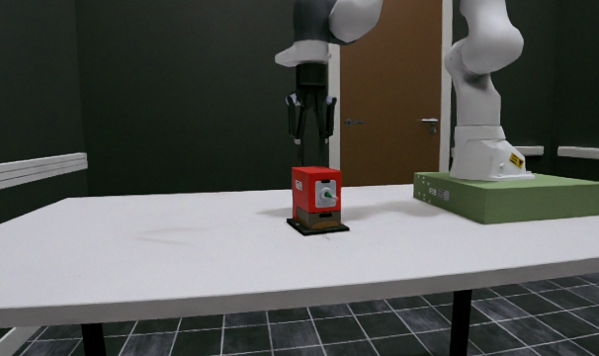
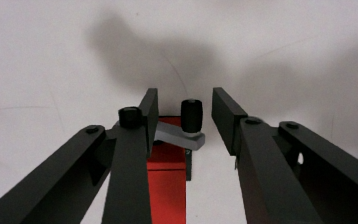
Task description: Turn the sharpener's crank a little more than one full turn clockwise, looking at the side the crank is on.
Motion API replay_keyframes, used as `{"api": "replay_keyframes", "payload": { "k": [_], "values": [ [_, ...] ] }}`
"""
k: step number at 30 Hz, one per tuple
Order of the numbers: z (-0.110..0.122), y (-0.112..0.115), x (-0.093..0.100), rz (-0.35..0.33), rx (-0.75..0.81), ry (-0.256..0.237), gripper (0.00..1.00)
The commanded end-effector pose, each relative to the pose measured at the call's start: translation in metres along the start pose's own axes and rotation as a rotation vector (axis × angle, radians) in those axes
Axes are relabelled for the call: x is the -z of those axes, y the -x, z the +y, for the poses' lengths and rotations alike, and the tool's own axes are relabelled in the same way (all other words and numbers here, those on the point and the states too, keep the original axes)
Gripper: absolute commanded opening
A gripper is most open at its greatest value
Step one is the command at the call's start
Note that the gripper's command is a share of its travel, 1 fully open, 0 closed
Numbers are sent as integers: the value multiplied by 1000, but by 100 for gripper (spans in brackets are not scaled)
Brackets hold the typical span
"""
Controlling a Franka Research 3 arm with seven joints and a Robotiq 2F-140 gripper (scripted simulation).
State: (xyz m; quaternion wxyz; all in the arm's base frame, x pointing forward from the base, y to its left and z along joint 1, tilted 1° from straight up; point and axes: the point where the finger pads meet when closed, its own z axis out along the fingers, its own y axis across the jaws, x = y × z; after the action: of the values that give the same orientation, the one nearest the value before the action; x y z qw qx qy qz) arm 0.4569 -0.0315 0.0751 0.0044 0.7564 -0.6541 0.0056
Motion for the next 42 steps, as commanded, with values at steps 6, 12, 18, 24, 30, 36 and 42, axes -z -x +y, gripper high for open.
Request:
{"api": "replay_keyframes", "payload": {
  "k": [6,12,18,24,30,36,42],
  "values": [
    [1,1,25,-4,4,7,39],
    [1,1,34,-4,4,7,39],
    [1,1,42,-4,4,7,39],
    [1,1,44,-4,4,7,39],
    [1,1,44,-4,4,7,10],
    [1,1,44,-4,4,7,10],
    [1,1,44,-4,4,7,10]
  ]
}}
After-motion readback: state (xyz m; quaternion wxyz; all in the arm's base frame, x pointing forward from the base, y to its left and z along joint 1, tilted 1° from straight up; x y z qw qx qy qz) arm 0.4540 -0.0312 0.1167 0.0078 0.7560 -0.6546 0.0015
